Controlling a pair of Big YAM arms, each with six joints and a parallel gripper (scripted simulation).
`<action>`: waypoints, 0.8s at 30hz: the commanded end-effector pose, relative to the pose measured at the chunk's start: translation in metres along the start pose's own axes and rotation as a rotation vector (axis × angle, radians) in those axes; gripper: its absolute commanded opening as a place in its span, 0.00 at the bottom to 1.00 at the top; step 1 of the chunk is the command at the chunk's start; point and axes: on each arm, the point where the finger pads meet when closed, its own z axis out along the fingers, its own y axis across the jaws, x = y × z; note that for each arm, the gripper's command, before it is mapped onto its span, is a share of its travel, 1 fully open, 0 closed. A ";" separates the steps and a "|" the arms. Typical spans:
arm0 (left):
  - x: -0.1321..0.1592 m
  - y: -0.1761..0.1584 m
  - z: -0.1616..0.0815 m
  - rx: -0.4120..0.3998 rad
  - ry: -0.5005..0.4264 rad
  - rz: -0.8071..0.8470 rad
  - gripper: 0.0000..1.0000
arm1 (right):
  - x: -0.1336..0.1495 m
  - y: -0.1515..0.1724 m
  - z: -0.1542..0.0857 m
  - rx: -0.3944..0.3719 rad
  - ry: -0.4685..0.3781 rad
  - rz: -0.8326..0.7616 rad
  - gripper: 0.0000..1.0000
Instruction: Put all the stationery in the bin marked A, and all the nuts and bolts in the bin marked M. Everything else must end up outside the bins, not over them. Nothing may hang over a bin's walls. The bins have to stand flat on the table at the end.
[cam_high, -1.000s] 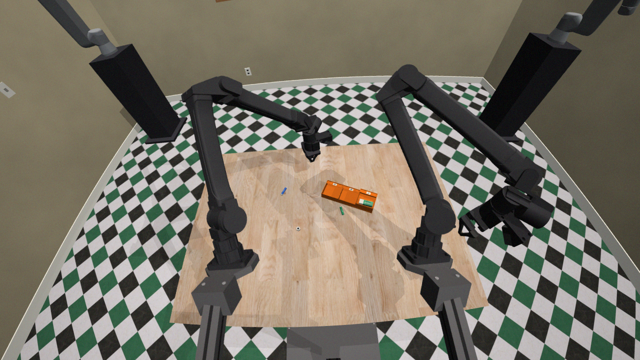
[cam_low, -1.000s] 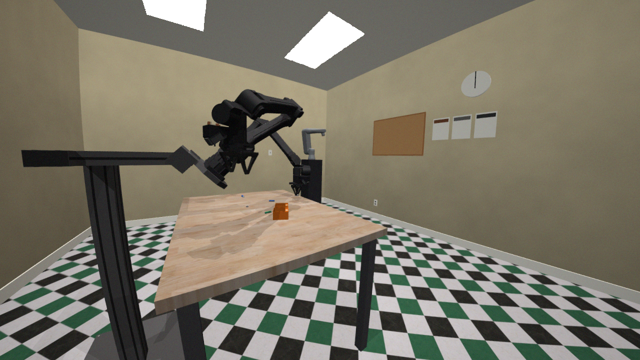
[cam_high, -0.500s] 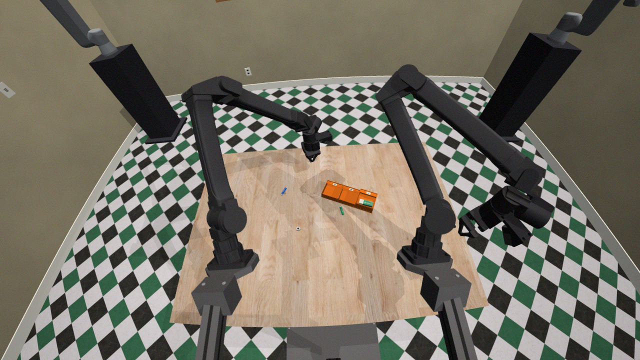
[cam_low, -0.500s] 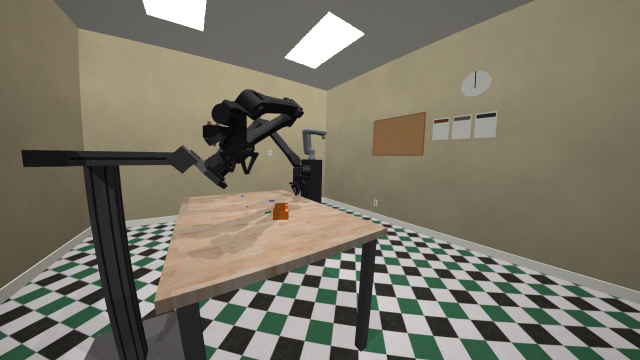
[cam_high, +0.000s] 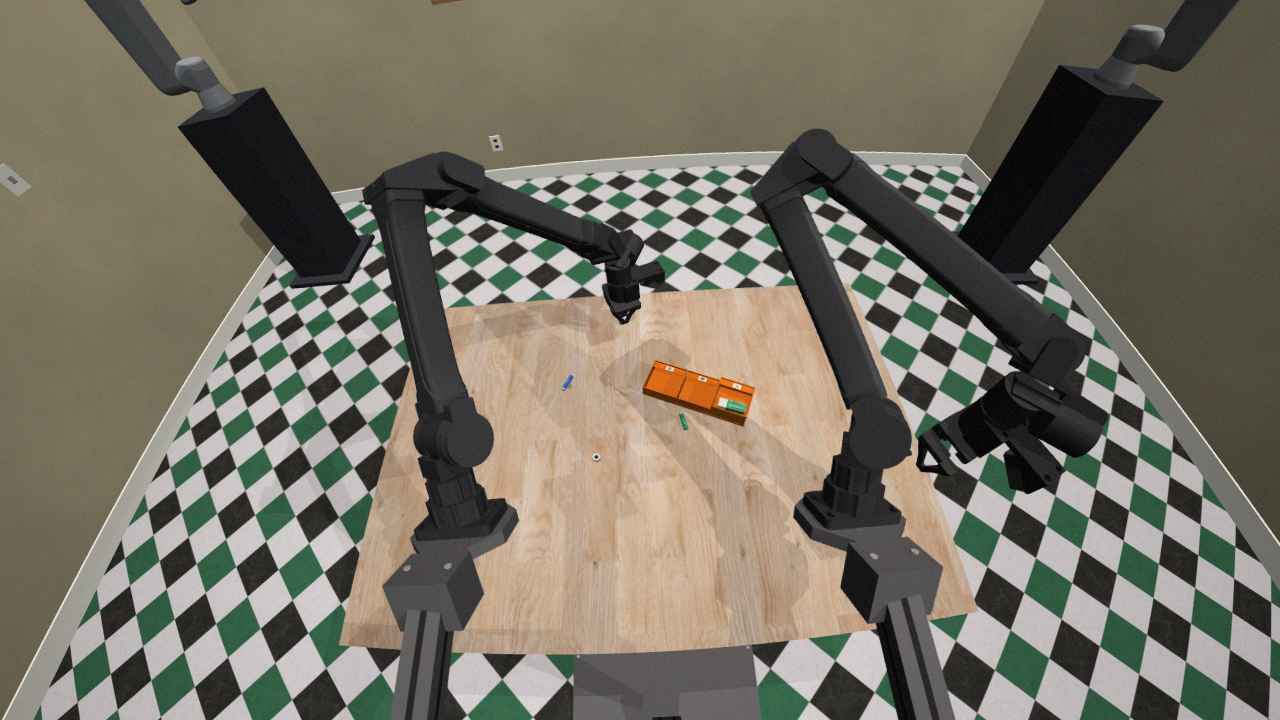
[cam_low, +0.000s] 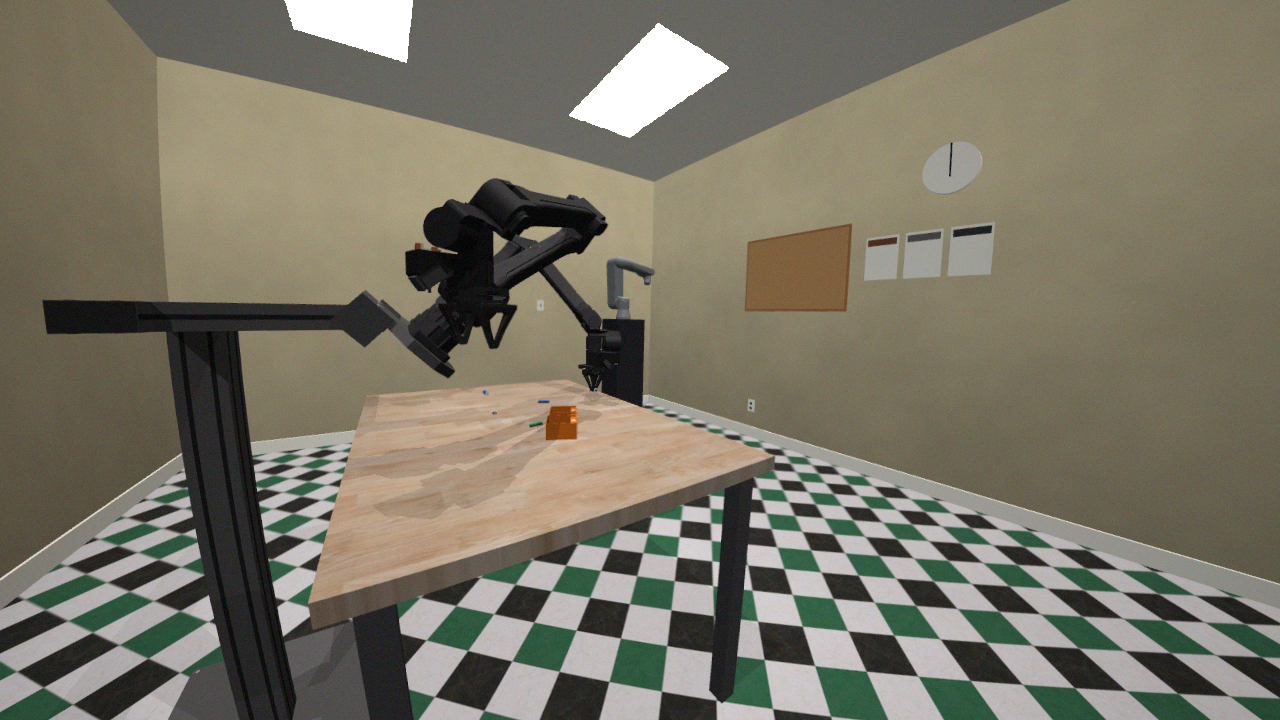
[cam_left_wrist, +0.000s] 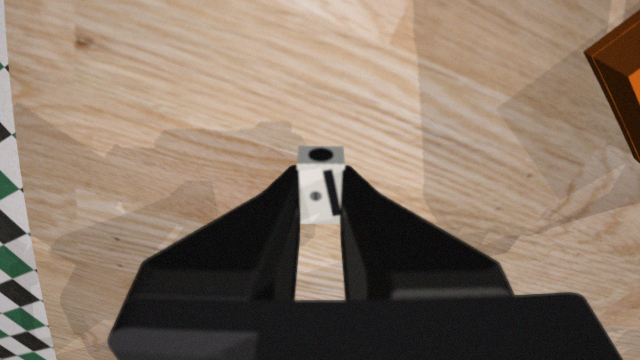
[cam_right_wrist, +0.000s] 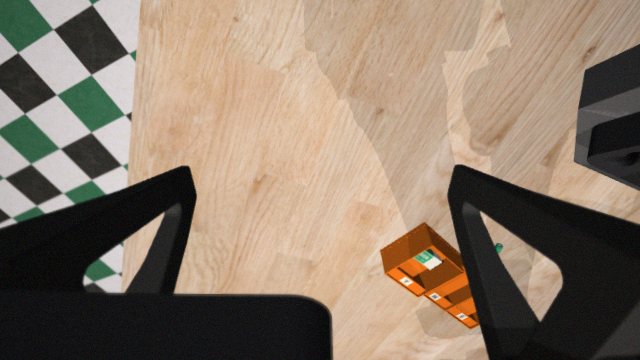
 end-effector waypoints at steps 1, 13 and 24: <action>-0.006 0.010 -0.009 -0.016 -0.016 -0.010 0.10 | -0.005 0.012 -0.012 -0.016 -0.015 0.010 1.00; -0.006 0.010 -0.009 -0.016 -0.016 -0.010 0.10 | -0.005 0.012 -0.012 -0.016 -0.015 0.010 1.00; -0.013 -0.019 -0.010 0.003 -0.008 0.003 0.10 | -0.005 0.012 -0.012 -0.016 -0.015 0.010 1.00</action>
